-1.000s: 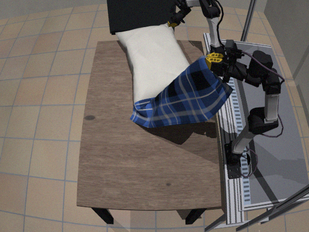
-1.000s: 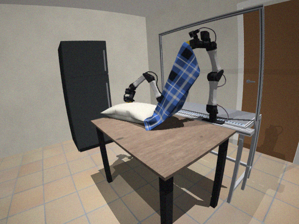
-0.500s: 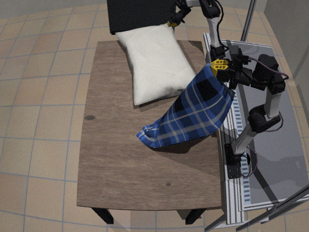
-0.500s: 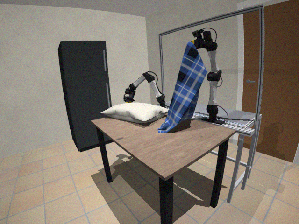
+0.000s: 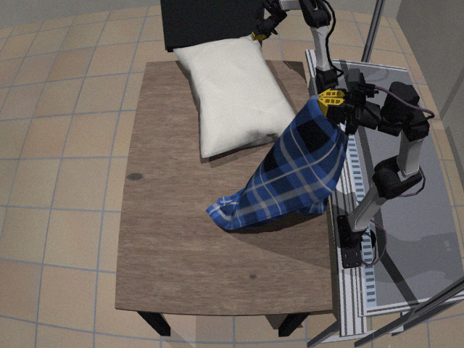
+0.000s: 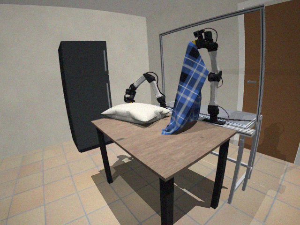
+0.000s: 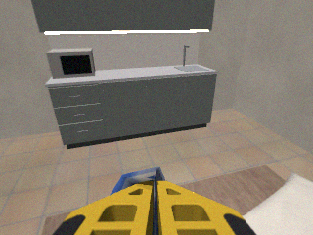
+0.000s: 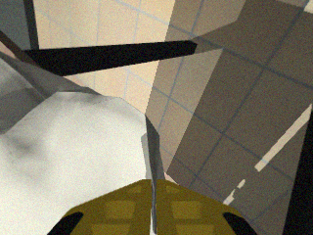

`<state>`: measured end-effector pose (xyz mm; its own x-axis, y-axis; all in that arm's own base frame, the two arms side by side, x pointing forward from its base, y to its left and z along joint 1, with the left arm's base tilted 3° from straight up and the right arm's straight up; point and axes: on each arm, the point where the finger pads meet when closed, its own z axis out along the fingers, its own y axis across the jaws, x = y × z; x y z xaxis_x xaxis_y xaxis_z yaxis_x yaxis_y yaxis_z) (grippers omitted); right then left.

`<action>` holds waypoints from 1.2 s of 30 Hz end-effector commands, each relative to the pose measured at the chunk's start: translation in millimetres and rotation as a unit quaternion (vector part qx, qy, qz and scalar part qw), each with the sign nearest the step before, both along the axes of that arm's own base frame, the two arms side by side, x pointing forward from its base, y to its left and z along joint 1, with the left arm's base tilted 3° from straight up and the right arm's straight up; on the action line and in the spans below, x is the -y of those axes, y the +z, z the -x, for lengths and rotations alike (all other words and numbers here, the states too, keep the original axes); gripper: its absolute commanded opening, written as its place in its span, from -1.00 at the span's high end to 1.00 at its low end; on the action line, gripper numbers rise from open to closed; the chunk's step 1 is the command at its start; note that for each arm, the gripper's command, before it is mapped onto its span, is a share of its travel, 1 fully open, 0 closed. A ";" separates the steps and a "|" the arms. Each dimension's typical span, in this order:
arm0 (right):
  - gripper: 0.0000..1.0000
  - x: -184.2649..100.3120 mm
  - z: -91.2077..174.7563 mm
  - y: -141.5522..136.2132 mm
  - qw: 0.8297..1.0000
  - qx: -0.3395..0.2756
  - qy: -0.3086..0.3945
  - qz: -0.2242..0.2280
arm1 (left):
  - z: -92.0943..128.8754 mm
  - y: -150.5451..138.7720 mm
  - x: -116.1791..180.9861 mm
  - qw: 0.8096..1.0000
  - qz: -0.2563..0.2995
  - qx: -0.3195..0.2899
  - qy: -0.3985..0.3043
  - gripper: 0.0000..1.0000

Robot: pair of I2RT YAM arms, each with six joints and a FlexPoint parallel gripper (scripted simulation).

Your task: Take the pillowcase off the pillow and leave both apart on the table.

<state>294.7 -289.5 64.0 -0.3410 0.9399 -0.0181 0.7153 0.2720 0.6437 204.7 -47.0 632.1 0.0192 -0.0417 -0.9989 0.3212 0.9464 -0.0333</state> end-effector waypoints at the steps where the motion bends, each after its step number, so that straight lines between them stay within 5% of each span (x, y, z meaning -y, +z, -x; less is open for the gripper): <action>1: 1.00 3.8 6.8 -13.6 1.000 -0.006 -0.011 -0.006 | 6.1 7.4 0.6 1.000 0.001 0.017 0.002 1.00; 20: 1.00 -0.4 2.6 -47.0 1.000 -0.011 -0.003 -0.010 | 5.4 6.8 0.5 1.000 0.001 0.016 0.002 1.00; 36: 0.92 7.5 -4.0 -41.4 1.000 -0.005 -0.001 0.003 | 5.4 6.8 0.5 1.000 0.001 0.016 0.002 1.00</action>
